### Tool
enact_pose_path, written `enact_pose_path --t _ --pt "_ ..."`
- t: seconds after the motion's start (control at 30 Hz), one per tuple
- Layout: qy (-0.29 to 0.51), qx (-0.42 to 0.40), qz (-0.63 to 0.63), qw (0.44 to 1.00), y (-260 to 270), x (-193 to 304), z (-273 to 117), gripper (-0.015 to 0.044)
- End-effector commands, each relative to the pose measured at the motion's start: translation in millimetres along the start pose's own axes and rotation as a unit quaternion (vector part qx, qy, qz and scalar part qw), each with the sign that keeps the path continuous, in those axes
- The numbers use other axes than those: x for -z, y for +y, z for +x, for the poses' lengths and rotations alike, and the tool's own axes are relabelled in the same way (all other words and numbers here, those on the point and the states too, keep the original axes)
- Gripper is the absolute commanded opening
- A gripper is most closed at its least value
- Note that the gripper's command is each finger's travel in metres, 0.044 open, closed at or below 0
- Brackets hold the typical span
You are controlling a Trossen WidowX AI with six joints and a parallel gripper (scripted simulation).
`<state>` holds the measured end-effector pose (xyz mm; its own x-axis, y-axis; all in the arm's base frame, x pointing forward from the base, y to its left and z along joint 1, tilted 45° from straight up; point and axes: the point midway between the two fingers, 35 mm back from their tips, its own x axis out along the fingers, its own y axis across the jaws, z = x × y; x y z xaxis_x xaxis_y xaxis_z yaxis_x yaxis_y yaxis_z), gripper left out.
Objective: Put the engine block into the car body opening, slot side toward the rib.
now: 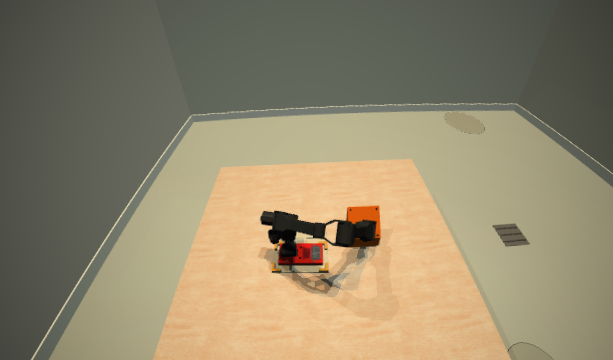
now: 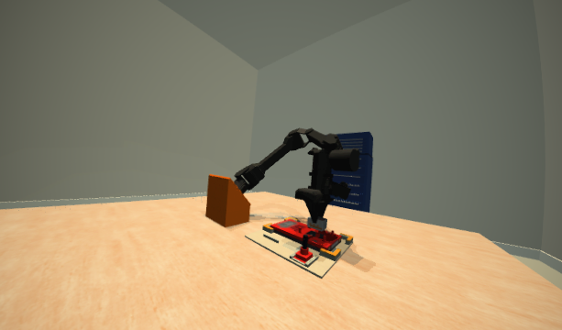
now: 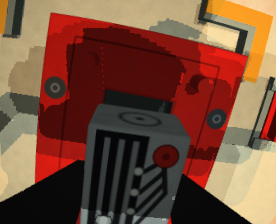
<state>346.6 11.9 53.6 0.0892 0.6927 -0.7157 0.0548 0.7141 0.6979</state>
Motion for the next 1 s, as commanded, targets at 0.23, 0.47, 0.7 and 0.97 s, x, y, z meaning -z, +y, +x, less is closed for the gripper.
enact_pose_path --t 0.23,0.47,0.7,0.97 --pt "-0.001 -0.002 -0.009 1.0 1.0 -0.5 1.6 0.0158" --pt "-0.001 -0.002 0.052 0.999 1.1 -0.3 3.2 0.0158" --pt "-0.001 -0.002 0.013 1.0 1.0 -0.5 4.7 0.0158" --pt "-0.001 -0.002 0.01 1.0 1.1 -0.4 6.8 0.0158"
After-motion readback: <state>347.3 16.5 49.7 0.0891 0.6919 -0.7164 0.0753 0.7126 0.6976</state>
